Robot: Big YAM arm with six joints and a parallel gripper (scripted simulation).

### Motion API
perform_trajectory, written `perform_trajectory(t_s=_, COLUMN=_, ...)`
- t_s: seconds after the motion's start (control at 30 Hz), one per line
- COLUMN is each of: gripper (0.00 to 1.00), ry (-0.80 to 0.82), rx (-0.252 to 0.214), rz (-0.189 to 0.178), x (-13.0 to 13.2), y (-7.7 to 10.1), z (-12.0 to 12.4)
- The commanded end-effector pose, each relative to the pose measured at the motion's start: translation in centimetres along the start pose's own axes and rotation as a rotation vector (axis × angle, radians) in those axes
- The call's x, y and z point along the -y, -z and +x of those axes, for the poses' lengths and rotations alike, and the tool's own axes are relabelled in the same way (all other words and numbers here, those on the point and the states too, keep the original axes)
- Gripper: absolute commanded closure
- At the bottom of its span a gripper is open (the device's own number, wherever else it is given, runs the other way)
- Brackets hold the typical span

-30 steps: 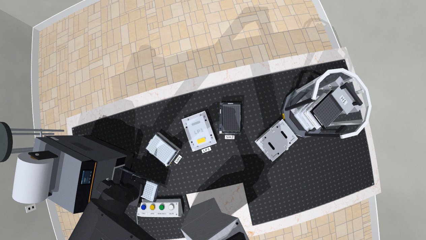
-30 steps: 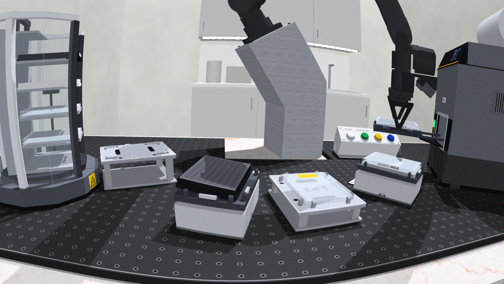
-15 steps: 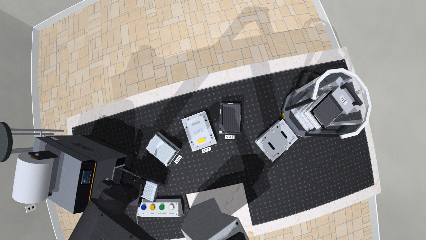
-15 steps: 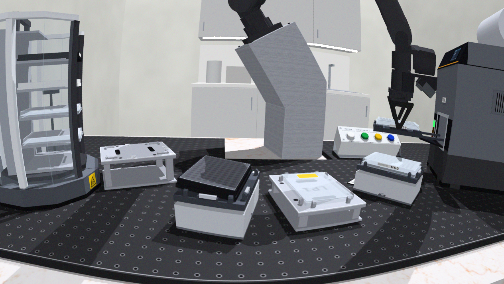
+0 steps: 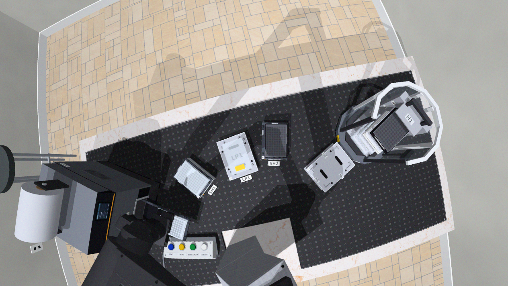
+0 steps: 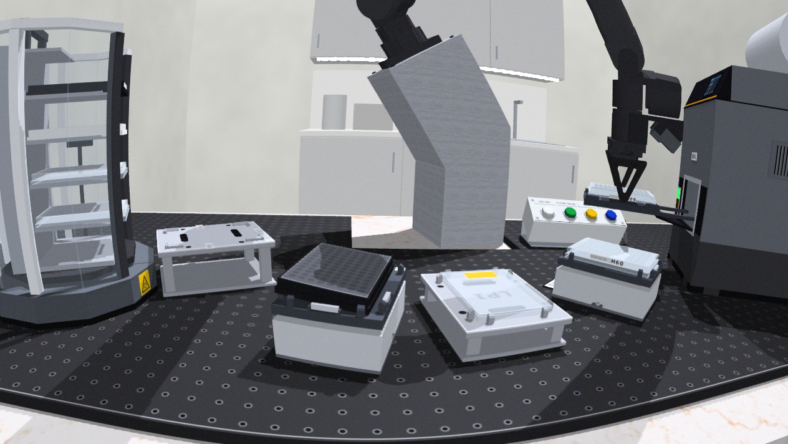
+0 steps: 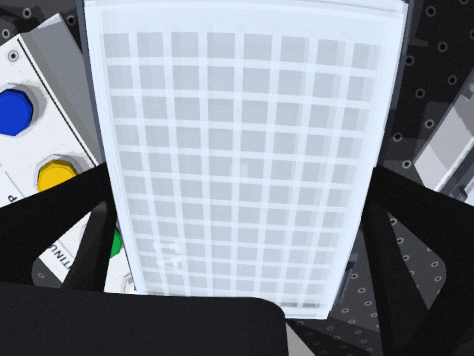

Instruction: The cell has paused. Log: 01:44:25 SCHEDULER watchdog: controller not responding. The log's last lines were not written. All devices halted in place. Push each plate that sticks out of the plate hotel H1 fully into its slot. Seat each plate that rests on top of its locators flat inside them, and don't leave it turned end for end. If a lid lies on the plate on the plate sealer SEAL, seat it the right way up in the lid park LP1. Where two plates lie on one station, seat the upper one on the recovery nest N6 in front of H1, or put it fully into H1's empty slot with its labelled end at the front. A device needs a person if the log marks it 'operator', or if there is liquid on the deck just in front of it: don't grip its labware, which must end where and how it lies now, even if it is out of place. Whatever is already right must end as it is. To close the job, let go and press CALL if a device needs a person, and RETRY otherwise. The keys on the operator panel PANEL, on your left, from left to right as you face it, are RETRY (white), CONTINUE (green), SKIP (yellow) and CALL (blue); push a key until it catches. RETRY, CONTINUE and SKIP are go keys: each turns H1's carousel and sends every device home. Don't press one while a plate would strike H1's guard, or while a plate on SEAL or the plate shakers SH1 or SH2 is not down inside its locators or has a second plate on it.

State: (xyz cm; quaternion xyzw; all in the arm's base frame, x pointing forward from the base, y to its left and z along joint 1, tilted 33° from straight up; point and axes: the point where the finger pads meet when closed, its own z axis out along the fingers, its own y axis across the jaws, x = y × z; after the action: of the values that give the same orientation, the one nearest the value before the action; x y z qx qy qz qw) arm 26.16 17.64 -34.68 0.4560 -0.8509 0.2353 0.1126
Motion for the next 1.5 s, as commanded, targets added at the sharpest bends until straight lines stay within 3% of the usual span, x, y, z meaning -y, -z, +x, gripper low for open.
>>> perform_trajectory(t_s=0.0, gripper=0.16, ry=-0.028, rx=0.019, rz=-0.002, x=0.65, y=-0.73, z=-1.29)
perform_trajectory(t_s=1.03, gripper=0.16, ry=-0.027, rx=0.017, rz=-0.002, x=0.61, y=-0.76, z=-1.15)
perform_trajectory(t_s=1.07, gripper=0.00, ry=-0.027, rx=0.017, rz=-0.002, x=0.61, y=-0.76, z=-1.15)
perform_trajectory(t_s=1.47, gripper=0.00, ry=-0.024, rx=0.009, rz=-0.005, x=0.72, y=-0.35, z=-0.89)
